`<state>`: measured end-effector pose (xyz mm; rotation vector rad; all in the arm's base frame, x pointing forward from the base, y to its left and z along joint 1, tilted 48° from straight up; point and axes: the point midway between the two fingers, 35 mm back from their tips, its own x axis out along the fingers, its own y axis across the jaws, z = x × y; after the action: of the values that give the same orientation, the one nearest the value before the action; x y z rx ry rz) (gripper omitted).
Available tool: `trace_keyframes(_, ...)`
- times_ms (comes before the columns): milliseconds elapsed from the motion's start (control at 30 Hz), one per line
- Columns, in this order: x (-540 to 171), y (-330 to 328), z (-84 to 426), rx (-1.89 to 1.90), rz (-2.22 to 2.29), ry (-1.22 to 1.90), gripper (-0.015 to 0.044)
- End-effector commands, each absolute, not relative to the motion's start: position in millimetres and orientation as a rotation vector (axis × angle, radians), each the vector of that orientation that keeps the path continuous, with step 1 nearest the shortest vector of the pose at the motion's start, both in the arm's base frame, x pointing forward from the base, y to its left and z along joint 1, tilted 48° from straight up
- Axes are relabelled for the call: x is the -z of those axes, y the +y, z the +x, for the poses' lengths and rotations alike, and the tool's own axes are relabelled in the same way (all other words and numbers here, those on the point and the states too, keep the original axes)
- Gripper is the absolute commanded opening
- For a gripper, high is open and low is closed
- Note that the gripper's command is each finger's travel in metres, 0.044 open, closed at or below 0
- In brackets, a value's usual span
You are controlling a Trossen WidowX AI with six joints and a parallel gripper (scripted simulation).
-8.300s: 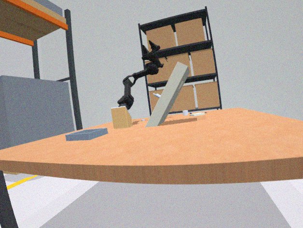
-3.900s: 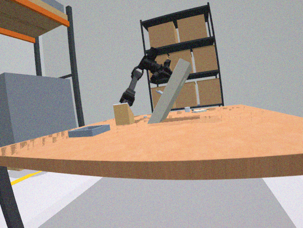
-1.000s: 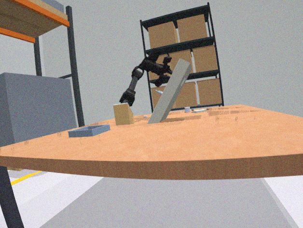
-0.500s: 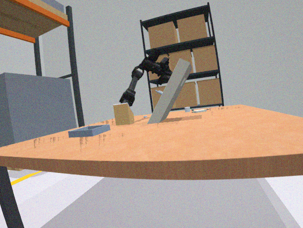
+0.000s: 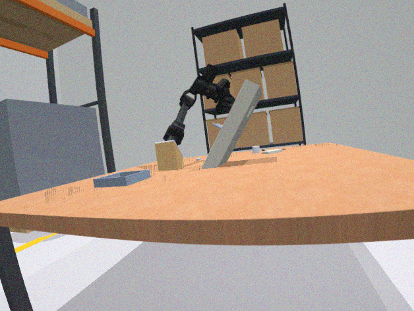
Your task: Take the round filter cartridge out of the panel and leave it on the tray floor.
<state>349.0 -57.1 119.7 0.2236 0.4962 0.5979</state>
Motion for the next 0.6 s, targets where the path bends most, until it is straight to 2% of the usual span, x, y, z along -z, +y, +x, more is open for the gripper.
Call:
trace_keyframes(0,-122.9,-72.2,336.4,-0.582,0.216,0.502,0.0000)
trace_keyframes(333,-141.7,-93.8,304.2,-0.588,0.198,0.483,0.0000)
trace_keyframes(567,-143.3,-95.0,302.0,-0.588,0.198,0.480,0.0000)
